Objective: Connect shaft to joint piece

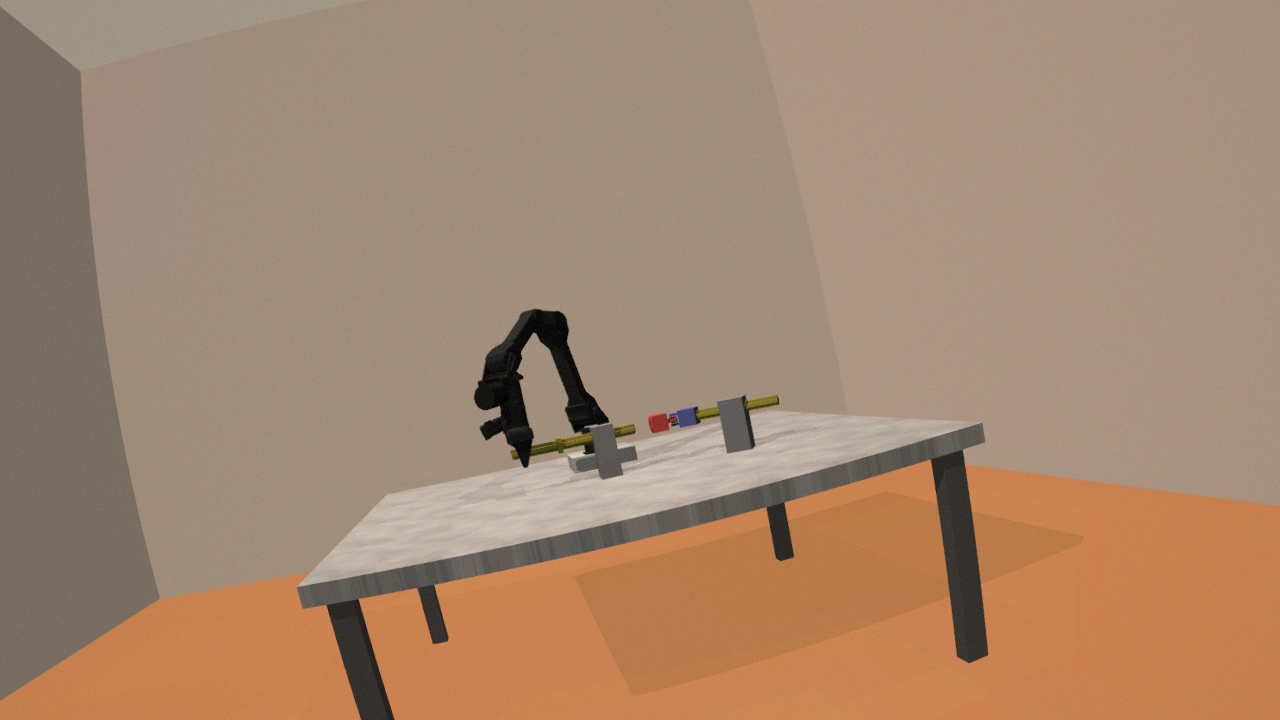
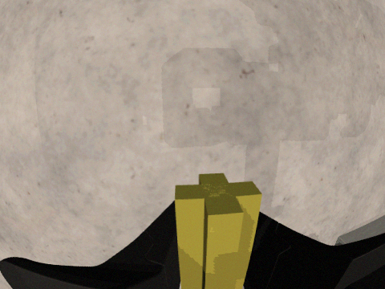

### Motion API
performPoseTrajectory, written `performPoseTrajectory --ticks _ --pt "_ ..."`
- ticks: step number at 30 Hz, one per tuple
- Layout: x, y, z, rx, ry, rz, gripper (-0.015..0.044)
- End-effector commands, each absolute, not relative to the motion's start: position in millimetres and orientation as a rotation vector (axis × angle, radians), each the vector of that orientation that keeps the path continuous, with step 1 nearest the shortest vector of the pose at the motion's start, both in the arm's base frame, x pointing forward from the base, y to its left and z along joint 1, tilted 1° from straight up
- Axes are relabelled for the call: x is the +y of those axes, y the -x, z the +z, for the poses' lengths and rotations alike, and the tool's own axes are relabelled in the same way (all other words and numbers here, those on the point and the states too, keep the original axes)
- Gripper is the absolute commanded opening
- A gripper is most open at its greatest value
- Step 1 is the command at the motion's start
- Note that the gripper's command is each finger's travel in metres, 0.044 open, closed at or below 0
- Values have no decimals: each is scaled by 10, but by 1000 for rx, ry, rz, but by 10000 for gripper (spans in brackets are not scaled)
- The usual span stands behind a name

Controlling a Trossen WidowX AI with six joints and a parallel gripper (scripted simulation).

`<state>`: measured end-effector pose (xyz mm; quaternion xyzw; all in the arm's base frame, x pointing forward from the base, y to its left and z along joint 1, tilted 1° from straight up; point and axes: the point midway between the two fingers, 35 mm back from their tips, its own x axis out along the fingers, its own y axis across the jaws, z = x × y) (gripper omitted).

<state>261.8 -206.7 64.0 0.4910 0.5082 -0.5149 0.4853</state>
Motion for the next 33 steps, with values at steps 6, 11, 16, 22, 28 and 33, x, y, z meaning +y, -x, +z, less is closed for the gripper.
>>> performPoseTrajectory --ticks 6,11,16,22,28,33 --pt "-2072 -2618 640 1213 -1211 -1229 54" --pt "-2072 -2618 640 1213 -1211 -1229 20" --pt "-2064 -2618 639 1212 -1211 -1228 0" --pt "-1991 -2620 635 1202 -1217 -1219 0" --pt "-1900 -2620 631 1196 -1222 -1213 0" --pt "-1825 -2621 630 1195 -1223 -1210 0"
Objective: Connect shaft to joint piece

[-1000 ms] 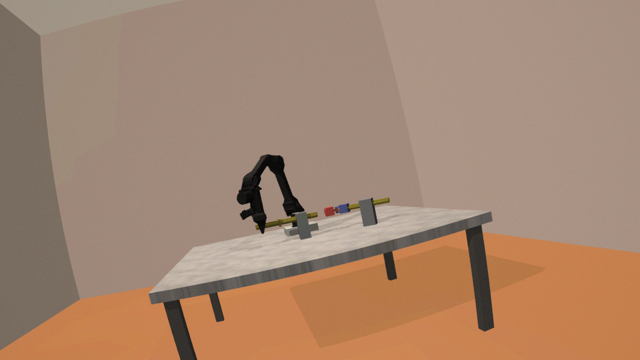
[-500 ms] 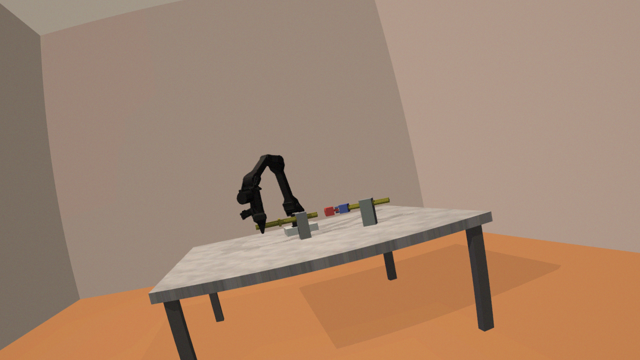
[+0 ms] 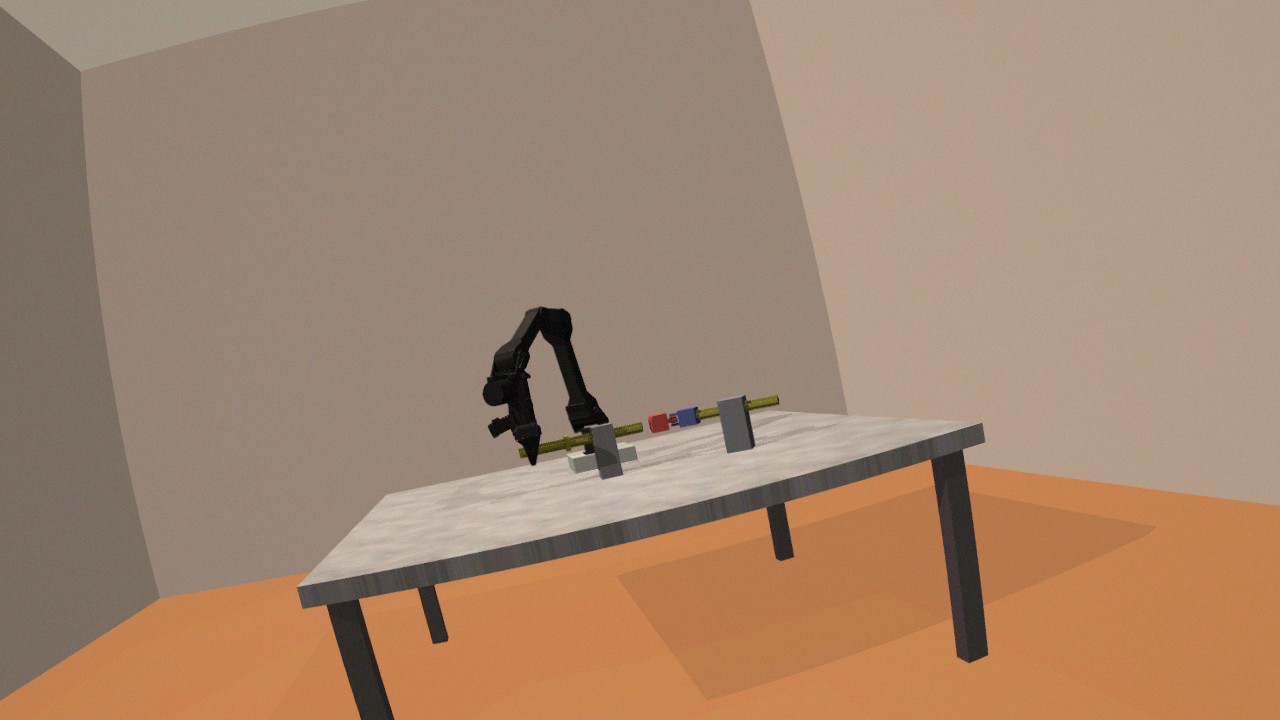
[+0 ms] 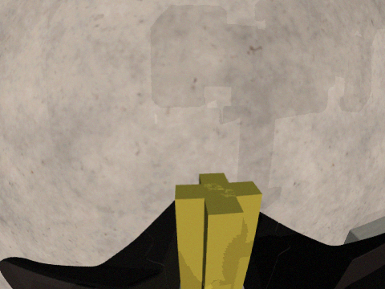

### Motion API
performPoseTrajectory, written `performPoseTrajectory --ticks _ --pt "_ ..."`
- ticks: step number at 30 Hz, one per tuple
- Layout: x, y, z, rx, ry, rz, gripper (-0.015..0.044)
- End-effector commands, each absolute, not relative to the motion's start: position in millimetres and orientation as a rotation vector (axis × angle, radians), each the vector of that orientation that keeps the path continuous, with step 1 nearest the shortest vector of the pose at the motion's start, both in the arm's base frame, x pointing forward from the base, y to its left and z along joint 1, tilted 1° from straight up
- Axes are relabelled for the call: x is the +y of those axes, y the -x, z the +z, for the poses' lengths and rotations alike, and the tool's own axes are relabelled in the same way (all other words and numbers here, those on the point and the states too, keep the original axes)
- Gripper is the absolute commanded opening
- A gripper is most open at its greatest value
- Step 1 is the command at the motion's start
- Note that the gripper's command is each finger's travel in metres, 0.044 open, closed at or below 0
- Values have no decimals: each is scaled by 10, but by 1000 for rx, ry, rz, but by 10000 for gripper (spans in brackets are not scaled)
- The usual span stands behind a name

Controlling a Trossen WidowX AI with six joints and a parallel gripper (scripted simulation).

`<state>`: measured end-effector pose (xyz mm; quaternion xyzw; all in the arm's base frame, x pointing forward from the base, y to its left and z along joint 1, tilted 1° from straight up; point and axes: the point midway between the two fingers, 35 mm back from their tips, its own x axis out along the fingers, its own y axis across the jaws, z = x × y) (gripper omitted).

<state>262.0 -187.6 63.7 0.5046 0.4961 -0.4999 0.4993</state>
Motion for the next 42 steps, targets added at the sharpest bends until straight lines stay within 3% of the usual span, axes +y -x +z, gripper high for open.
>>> performPoseTrajectory --ticks 1,42 --pt "-1810 -2622 630 1195 -1224 -1210 0" --pt "-1301 -2630 633 1196 -1227 -1206 0"
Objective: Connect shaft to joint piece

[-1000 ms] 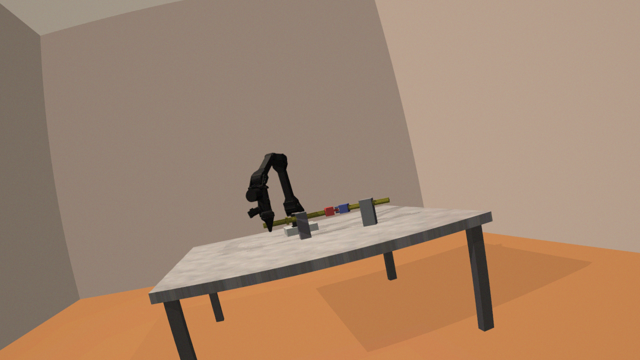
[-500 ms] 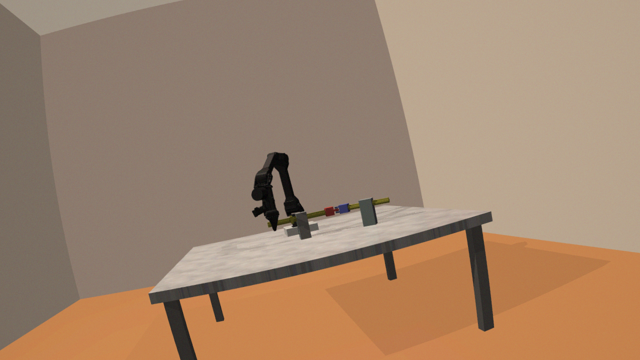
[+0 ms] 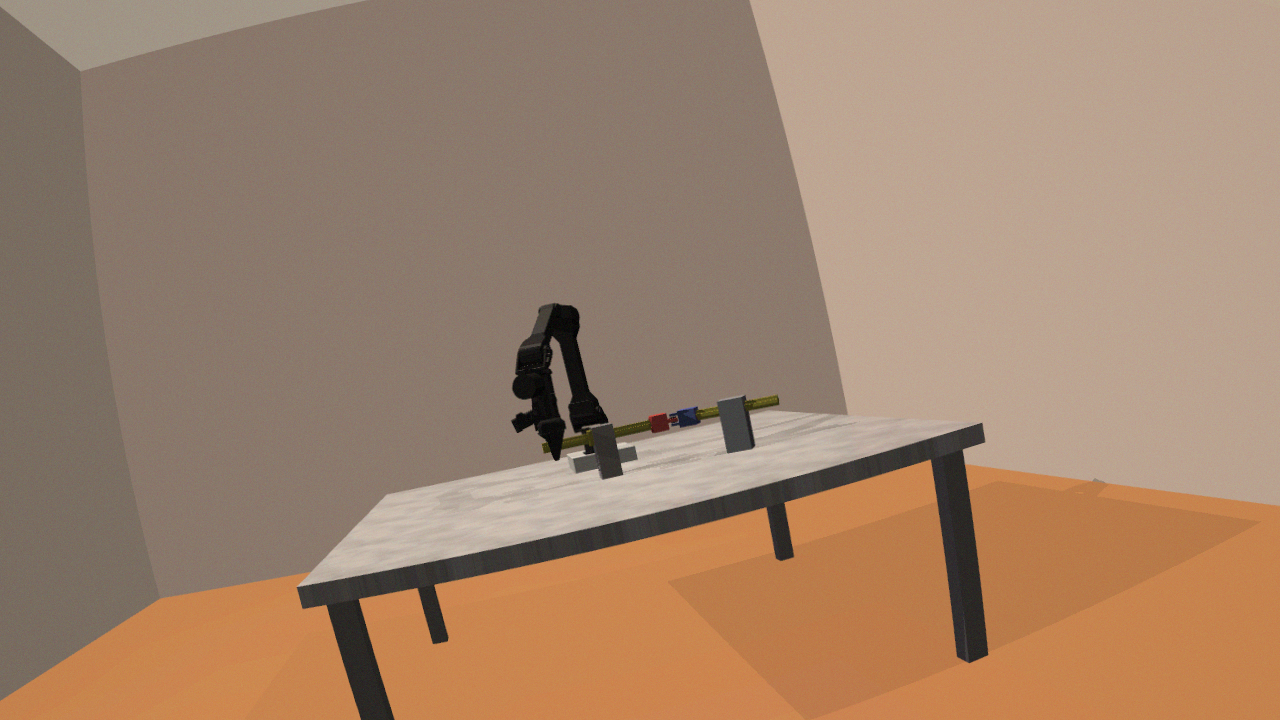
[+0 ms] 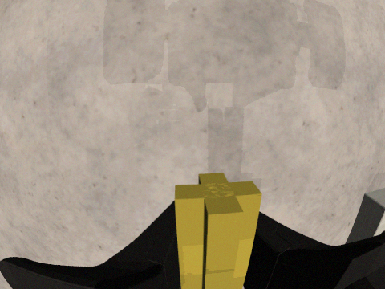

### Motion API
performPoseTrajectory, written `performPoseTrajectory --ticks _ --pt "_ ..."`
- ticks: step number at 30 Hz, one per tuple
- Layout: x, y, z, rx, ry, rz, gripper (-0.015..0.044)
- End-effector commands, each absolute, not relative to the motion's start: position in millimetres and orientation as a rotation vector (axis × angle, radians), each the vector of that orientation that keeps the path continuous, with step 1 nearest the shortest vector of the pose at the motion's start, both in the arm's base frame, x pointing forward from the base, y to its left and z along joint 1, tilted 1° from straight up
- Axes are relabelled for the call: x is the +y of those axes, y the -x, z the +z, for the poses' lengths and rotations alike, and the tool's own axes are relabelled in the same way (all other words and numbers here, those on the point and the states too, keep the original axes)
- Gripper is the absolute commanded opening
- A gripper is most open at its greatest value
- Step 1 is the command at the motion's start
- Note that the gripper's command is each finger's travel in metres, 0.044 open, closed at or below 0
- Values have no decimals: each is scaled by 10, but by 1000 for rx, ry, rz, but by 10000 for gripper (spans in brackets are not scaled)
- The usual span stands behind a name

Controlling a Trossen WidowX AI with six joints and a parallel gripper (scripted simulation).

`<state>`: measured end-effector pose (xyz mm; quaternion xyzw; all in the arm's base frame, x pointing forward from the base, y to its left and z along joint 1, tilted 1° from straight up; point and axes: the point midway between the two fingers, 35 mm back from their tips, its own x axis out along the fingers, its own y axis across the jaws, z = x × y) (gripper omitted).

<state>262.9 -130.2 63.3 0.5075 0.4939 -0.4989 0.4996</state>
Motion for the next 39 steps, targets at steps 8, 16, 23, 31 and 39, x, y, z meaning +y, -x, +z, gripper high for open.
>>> performPoseTrajectory --ticks 8,16,23,31,39 --pt "-1301 -2630 633 1196 -1227 -1206 0" --pt "-1301 -2630 633 1196 -1227 -1206 67" --pt "-1301 -2630 633 1196 -1227 -1206 251" --pt "-1301 -2630 633 1196 -1227 -1206 440" --pt "-1301 -2630 633 1196 -1227 -1206 440"
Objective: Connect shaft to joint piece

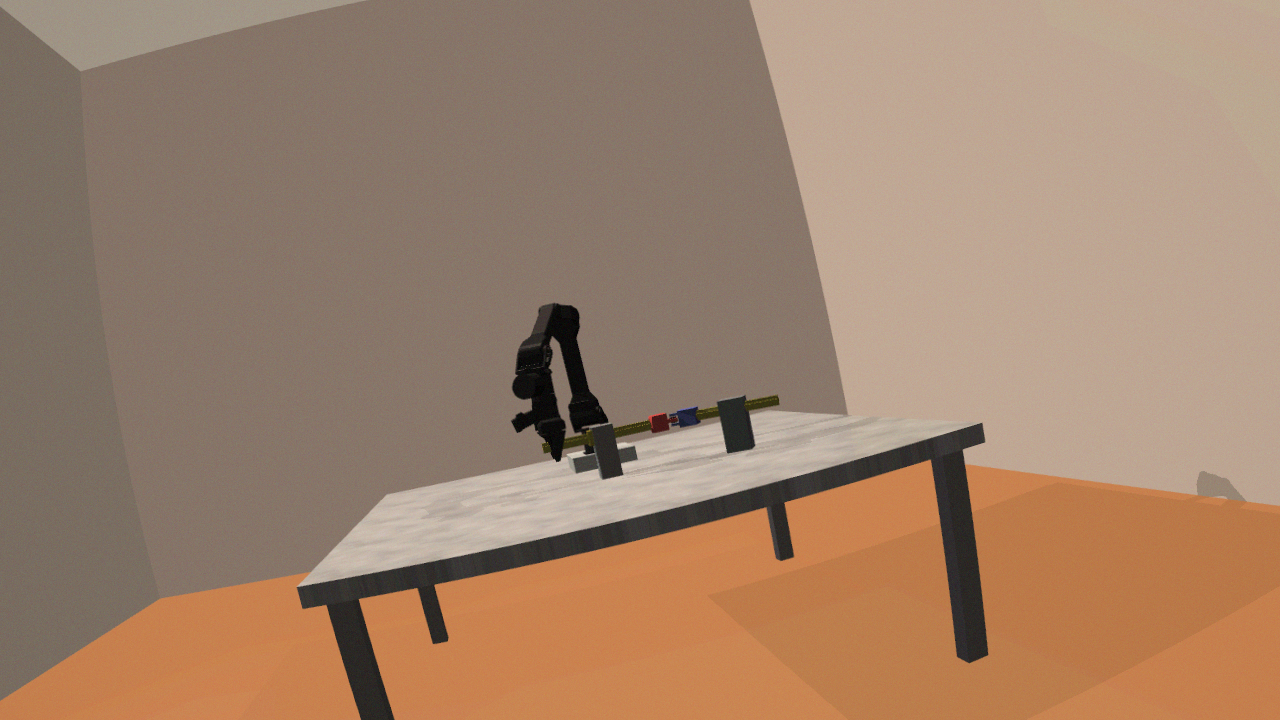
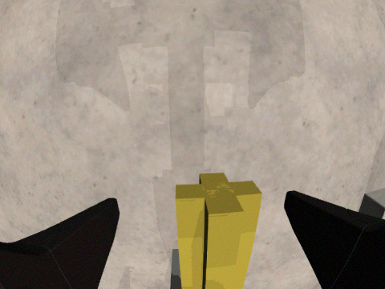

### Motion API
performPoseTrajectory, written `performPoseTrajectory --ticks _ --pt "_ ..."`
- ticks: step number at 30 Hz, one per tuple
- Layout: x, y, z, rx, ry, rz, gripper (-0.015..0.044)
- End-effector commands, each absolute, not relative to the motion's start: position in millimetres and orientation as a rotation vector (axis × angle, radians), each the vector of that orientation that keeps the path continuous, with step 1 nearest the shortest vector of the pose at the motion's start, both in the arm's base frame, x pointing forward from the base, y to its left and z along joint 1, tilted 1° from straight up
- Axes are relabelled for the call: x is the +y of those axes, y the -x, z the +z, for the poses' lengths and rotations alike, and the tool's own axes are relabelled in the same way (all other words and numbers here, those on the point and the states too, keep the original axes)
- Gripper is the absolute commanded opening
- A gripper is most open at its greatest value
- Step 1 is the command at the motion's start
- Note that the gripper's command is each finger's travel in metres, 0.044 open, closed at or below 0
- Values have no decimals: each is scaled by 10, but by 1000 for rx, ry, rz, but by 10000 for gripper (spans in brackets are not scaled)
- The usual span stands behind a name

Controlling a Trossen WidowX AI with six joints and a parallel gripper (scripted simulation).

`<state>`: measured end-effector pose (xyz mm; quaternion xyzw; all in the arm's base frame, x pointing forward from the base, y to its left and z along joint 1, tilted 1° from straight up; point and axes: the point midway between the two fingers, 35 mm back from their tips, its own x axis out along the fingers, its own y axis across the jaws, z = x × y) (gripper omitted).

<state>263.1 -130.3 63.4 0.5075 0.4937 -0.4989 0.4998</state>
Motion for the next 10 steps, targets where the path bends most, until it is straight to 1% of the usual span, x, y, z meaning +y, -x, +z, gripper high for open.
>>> performPoseTrajectory --ticks 1,5,8,10 --pt "-1301 -2630 633 1196 -1227 -1206 440" --pt "-1303 -2630 656 1196 -1227 -1206 440" --pt "-1309 -2625 902 1196 -1227 -1206 440" --pt "-1309 -2623 925 1196 -1228 -1206 440"
